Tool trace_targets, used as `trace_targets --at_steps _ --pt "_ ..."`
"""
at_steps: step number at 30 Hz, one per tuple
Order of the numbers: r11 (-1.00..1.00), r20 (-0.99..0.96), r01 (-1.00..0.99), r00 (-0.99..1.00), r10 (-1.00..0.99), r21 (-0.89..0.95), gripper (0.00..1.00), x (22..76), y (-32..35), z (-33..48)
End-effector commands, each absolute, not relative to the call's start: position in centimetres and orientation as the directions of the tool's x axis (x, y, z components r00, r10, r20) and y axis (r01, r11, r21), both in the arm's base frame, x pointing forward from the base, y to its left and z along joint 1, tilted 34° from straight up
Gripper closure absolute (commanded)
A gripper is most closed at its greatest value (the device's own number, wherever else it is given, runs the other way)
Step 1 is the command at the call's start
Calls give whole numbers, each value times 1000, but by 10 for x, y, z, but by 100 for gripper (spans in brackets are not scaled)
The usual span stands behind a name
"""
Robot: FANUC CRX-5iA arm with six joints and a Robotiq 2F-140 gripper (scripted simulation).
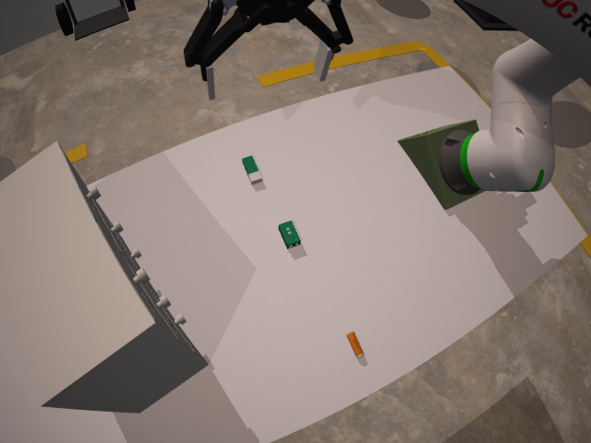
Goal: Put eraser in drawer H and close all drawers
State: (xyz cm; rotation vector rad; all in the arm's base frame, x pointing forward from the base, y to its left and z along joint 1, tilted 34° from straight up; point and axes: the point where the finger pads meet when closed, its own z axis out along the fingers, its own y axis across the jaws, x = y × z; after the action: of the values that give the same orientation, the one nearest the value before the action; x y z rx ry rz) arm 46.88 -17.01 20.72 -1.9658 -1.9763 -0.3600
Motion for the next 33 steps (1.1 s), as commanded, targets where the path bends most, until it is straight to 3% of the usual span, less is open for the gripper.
trace_targets --at_steps 1,14,33 --pt "77 481 996 -46 876 -45 0 498 -191 213" --pt "163 563 986 -143 814 14 0 528 -231 212" --pt "166 565 986 -146 812 16 0 528 -233 211"
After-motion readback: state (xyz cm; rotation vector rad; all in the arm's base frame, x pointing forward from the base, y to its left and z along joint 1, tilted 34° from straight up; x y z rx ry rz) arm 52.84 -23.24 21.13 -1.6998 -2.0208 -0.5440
